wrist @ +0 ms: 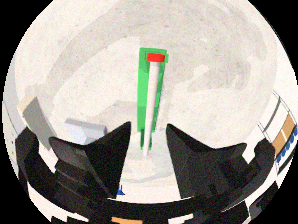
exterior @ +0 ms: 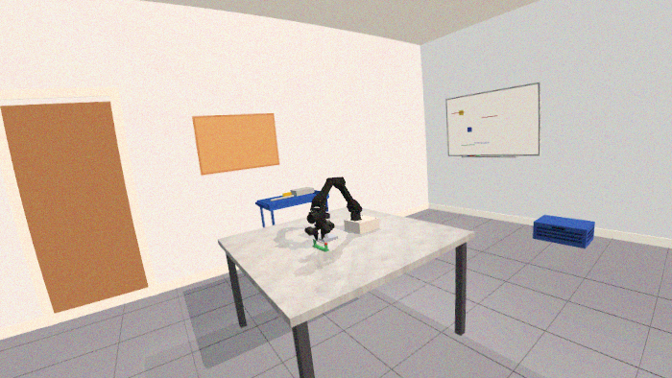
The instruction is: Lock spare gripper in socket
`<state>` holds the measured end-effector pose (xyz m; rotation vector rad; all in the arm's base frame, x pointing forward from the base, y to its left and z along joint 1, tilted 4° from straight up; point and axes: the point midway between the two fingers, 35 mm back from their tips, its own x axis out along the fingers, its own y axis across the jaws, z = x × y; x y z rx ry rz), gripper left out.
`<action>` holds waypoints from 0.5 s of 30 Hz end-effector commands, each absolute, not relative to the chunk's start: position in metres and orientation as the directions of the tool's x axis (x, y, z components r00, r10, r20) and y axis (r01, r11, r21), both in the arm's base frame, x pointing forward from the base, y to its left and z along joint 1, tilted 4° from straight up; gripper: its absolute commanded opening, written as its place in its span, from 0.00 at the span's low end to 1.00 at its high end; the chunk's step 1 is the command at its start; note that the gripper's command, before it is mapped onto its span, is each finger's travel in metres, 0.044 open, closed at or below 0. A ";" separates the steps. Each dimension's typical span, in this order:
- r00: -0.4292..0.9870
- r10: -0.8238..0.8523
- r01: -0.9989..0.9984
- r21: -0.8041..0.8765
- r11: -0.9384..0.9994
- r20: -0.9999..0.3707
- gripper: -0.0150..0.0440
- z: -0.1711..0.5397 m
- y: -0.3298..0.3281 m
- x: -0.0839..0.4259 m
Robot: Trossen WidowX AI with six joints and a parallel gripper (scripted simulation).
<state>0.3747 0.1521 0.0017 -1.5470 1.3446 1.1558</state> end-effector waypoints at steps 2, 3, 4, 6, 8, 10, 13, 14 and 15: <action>0.033 -0.299 -0.988 0.013 -0.153 -0.954 0.56 -0.008 0.151 0.375; 0.033 -0.299 -0.988 0.013 -0.153 -0.954 0.56 -0.009 0.151 0.375; 0.033 -0.299 -0.988 0.013 -0.153 -0.954 0.56 -0.011 0.151 0.375; 0.033 -0.299 -0.988 0.013 -0.153 -0.954 0.56 -0.014 0.150 0.375; 0.033 -0.299 -0.988 0.013 -0.153 -0.954 0.56 -0.017 0.150 0.375; 0.033 -0.299 -0.988 0.013 -0.153 -0.954 0.56 -0.021 0.150 0.375; 0.033 -0.299 -0.988 0.013 -0.153 -0.954 0.56 -0.026 0.150 0.375; 0.033 -0.299 -0.988 0.013 -0.153 -0.954 0.56 -0.027 0.150 0.375; 0.033 -0.299 -0.988 0.013 -0.153 -0.954 0.56 -0.029 0.150 0.375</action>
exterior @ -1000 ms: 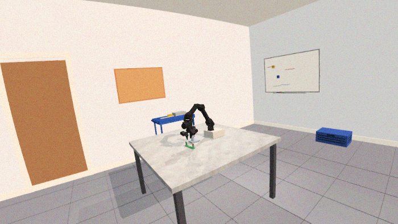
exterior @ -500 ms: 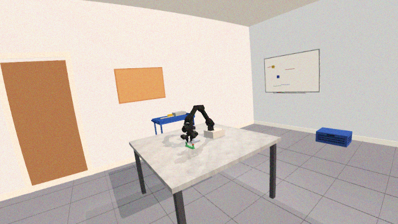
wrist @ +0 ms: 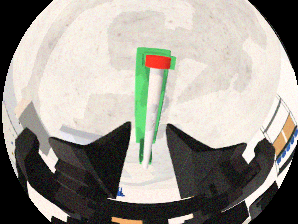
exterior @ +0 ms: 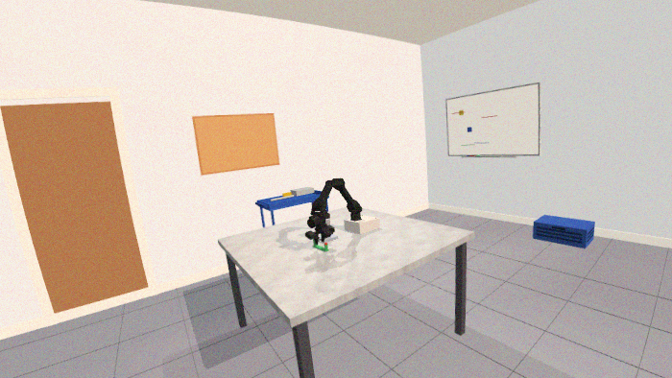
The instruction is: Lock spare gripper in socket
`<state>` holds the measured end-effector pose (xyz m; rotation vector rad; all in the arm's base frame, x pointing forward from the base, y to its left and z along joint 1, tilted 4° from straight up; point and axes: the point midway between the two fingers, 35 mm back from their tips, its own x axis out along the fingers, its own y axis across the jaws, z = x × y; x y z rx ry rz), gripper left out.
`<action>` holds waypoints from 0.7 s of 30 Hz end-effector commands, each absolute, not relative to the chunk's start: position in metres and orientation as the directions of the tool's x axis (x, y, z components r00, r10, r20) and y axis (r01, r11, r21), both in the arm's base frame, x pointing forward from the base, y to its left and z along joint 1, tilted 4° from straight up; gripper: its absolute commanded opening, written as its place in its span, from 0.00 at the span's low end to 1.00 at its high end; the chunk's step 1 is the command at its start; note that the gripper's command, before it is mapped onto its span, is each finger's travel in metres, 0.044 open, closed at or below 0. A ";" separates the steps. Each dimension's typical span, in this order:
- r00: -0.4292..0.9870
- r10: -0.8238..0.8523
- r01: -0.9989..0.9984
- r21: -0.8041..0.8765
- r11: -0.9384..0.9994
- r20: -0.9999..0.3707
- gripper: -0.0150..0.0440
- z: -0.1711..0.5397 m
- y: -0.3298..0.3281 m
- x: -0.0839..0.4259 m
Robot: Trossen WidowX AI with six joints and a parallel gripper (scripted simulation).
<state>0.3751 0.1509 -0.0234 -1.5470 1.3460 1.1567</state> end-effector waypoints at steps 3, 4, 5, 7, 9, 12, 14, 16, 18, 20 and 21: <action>0.033 -0.299 -0.988 0.013 -0.153 -0.954 0.56 -0.034 0.149 0.375; 0.033 -0.299 -0.988 0.013 -0.153 -0.954 0.56 -0.035 0.149 0.375; 0.033 -0.299 -0.988 0.013 -0.153 -0.954 0.56 -0.037 0.149 0.375; 0.033 -0.299 -0.988 0.013 -0.153 -0.954 0.56 -0.040 0.149 0.375; 0.033 -0.299 -0.988 0.013 -0.153 -0.954 0.56 -0.041 0.149 0.375; 0.033 -0.299 -0.988 0.013 -0.153 -0.954 0.51 -0.041 0.149 0.375; 0.033 -0.299 -0.988 0.013 -0.153 -0.954 0.43 -0.041 0.149 0.375; 0.033 -0.299 -0.988 0.013 -0.153 -0.954 0.34 -0.041 0.149 0.375; 0.033 -0.299 -0.988 0.013 -0.153 -0.954 0.25 -0.041 0.149 0.375; 0.033 -0.299 -0.988 0.013 -0.153 -0.954 0.25 -0.041 0.149 0.375; 0.033 -0.299 -0.988 0.013 -0.153 -0.954 0.25 -0.041 0.149 0.375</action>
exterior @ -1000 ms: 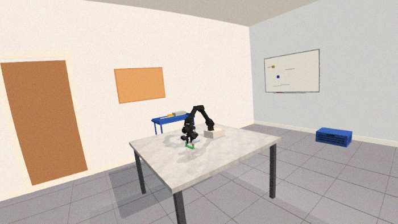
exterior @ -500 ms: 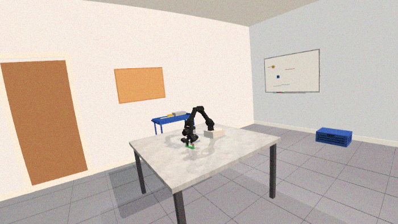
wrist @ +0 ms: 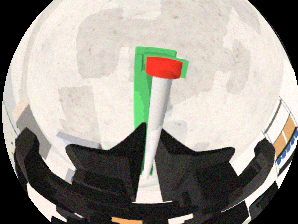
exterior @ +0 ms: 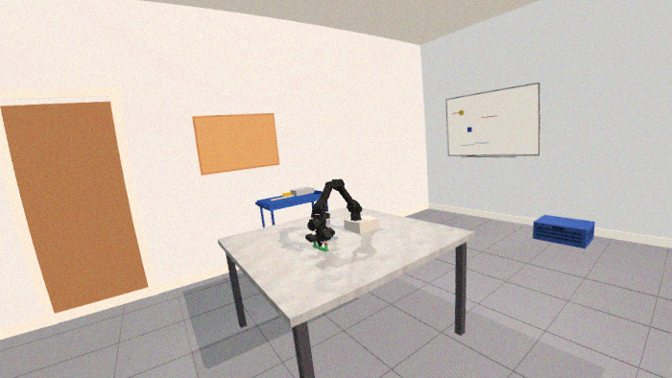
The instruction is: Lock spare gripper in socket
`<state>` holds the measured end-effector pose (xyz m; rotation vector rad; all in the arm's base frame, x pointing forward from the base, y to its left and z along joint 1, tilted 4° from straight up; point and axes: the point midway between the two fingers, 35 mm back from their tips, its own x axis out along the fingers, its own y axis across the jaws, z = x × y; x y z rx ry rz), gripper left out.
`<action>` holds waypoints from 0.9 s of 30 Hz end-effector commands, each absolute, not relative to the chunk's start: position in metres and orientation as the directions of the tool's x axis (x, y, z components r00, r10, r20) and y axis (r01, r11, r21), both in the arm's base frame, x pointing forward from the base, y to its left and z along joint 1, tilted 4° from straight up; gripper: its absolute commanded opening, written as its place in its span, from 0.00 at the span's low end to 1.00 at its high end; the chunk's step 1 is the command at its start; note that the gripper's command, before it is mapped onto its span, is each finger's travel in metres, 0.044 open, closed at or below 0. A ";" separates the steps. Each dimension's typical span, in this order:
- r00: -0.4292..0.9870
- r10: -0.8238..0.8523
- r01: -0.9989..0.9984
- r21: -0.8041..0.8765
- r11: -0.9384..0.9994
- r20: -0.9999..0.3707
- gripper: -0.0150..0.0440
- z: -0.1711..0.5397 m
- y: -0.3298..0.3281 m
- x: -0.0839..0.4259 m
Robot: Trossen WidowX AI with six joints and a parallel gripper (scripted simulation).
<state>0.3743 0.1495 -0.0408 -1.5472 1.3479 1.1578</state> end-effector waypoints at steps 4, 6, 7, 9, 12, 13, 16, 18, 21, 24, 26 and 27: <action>0.033 -0.299 -0.988 0.013 -0.153 -0.954 0.25 -0.041 0.149 0.375; 0.033 -0.299 -0.988 0.013 -0.153 -0.954 0.25 -0.041 0.149 0.375; 0.033 -0.299 -0.988 0.013 -0.153 -0.954 0.25 -0.040 0.149 0.375; 0.033 -0.299 -0.988 0.013 -0.153 -0.954 0.25 -0.037 0.149 0.375; 0.033 -0.299 -0.988 0.013 -0.153 -0.954 0.25 -0.028 0.150 0.376; 0.033 -0.299 -0.988 0.013 -0.153 -0.954 0.25 -0.024 0.150 0.376; 0.034 -0.299 -0.988 0.013 -0.153 -0.954 0.25 -0.012 0.151 0.376; 0.034 -0.299 -0.988 0.013 -0.153 -0.954 0.25 -0.004 0.151 0.376; 0.034 -0.299 -0.988 0.013 -0.153 -0.954 0.25 0.008 0.152 0.376; 0.033 -0.299 -0.988 0.013 -0.153 -0.954 0.25 0.019 0.152 0.376; 0.033 -0.299 -0.988 0.013 -0.153 -0.954 0.25 0.027 0.152 0.375; 0.033 -0.299 -0.988 0.013 -0.153 -0.954 0.25 0.029 0.152 0.375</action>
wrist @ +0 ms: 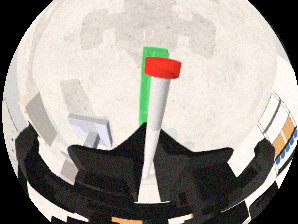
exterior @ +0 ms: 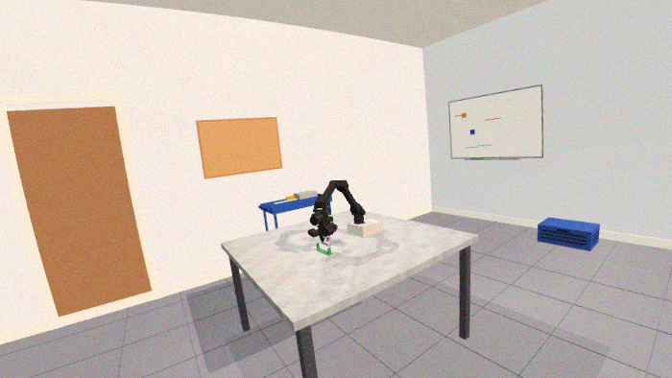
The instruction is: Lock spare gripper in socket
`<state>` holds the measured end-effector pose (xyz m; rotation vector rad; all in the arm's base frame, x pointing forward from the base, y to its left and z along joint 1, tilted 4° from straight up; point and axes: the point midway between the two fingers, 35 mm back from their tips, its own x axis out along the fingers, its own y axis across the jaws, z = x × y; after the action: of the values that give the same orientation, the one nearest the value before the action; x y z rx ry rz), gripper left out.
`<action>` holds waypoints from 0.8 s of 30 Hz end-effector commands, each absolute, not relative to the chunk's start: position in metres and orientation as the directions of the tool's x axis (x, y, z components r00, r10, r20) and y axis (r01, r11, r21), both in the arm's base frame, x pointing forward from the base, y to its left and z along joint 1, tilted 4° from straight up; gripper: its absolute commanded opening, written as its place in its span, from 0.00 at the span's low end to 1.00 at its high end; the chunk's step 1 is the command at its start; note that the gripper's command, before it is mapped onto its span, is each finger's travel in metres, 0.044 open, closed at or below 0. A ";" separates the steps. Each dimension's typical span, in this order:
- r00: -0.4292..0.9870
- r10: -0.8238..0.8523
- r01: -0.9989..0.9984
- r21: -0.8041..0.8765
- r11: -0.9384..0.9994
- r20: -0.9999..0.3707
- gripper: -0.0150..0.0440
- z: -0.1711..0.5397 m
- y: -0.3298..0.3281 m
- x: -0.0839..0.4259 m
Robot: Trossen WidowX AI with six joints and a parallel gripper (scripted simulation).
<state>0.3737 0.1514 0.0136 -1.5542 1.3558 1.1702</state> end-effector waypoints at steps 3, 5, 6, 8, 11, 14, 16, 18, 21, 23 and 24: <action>0.033 -0.299 -0.988 0.013 -0.153 -0.954 0.25 0.029 0.152 0.375; 0.024 -0.298 -0.987 0.024 -0.157 -0.954 0.25 0.021 0.152 0.374; 0.024 -0.298 -0.987 0.024 -0.157 -0.954 0.25 0.021 0.152 0.374; 0.024 -0.298 -0.987 0.024 -0.157 -0.954 0.25 0.021 0.152 0.374; 0.022 -0.298 -0.989 0.023 -0.147 -0.954 0.25 0.021 0.152 0.374; 0.012 -0.296 -0.994 0.022 -0.109 -0.955 0.25 0.022 0.152 0.375; 0.019 -0.300 -0.990 0.024 -0.139 -0.954 0.25 0.022 0.152 0.372; 0.018 -0.300 -0.990 0.024 -0.136 -0.954 0.25 0.023 0.153 0.366; 0.016 -0.299 -0.991 0.025 -0.131 -0.954 0.25 0.026 0.154 0.357; 0.015 -0.298 -0.991 0.025 -0.128 -0.954 0.25 0.028 0.155 0.351; 0.014 -0.298 -0.992 0.025 -0.126 -0.955 0.25 0.029 0.156 0.348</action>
<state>0.3557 0.1523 0.0216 -1.5386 1.3840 1.1589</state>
